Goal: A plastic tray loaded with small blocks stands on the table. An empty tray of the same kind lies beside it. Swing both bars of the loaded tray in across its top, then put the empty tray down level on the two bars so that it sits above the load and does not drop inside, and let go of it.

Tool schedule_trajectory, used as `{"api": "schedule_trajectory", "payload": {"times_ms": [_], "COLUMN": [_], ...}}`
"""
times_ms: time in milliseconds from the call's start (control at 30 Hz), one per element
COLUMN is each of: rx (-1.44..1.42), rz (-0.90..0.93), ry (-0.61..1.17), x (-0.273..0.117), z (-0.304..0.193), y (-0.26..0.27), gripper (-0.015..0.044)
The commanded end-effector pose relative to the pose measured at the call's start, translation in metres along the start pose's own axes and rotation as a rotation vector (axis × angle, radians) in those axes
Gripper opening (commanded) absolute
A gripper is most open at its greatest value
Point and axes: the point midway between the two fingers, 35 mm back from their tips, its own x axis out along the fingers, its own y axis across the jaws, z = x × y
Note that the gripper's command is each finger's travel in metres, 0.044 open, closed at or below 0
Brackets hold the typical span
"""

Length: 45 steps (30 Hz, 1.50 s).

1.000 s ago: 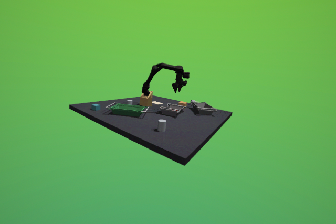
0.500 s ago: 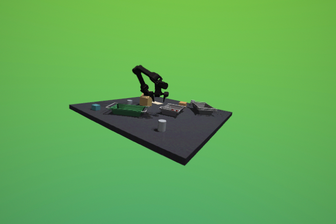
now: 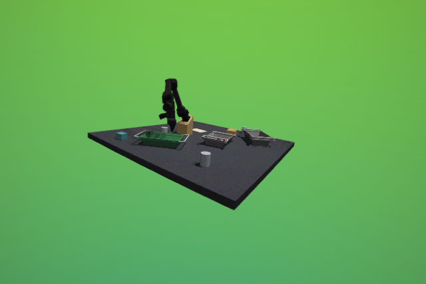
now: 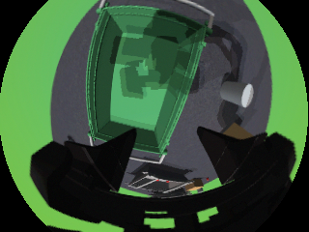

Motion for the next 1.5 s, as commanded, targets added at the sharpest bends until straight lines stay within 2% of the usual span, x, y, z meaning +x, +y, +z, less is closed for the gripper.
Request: {"api": "schedule_trajectory", "payload": {"times_ms": [0, 333, 967, 1167, 1467], "rx": [0.243, 0.288, 0.286, 0.286, 0.286], "rz": [0.047, 0.058, 0.052, 0.052, 0.052], "ry": [-0.079, -0.097, -0.096, -0.096, -0.096], "x": [-0.005, -0.002, 0.073, 0.079, 0.079], "z": [0.028, 0.033, 0.039, 0.039, 0.039], "y": [-0.031, -0.035, -0.032, -0.033, -0.033], "gripper": [0.044, 0.044, 0.044, 0.044, 0.0308]}}
